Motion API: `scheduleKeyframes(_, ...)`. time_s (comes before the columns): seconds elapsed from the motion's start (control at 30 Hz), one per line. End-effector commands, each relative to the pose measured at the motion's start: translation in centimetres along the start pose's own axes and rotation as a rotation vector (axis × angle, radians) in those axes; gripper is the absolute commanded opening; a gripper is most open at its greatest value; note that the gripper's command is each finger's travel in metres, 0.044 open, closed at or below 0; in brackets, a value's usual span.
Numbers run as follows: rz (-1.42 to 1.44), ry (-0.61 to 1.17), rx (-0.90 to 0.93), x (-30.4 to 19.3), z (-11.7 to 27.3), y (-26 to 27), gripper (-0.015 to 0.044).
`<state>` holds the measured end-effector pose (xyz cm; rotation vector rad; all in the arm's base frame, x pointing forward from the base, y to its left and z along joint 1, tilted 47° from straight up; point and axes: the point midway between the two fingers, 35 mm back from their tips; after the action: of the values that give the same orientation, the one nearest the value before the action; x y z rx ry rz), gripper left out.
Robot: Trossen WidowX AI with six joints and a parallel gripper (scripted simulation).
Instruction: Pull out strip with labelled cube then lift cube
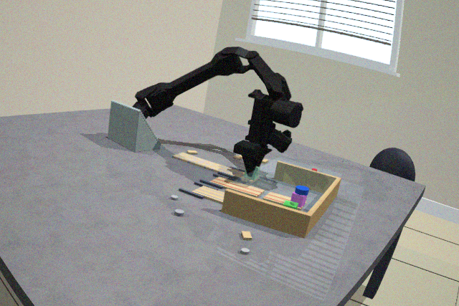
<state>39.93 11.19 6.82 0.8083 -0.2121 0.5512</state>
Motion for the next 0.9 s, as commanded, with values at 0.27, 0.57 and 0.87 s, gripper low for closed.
scheduleKeyframes(0.27,0.005,0.001,-0.005,-2.5,2.0,0.2,0.0)
scheduleKeyframes(0.57,-0.007,0.007,0.004,-5.8,4.2,1.4,0.0)
scheduleKeyframes(0.87,-0.008,0.008,0.004,-8.5,4.3,2.1,0.0)
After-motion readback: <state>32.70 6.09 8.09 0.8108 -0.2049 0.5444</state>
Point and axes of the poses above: the point midway between the two fingers, 35 mm back from their tips, its own z axis back along the fingers, its own y axis across the jaws, x = y × z, and after that the axes turned 14 degrees about z, right-handed
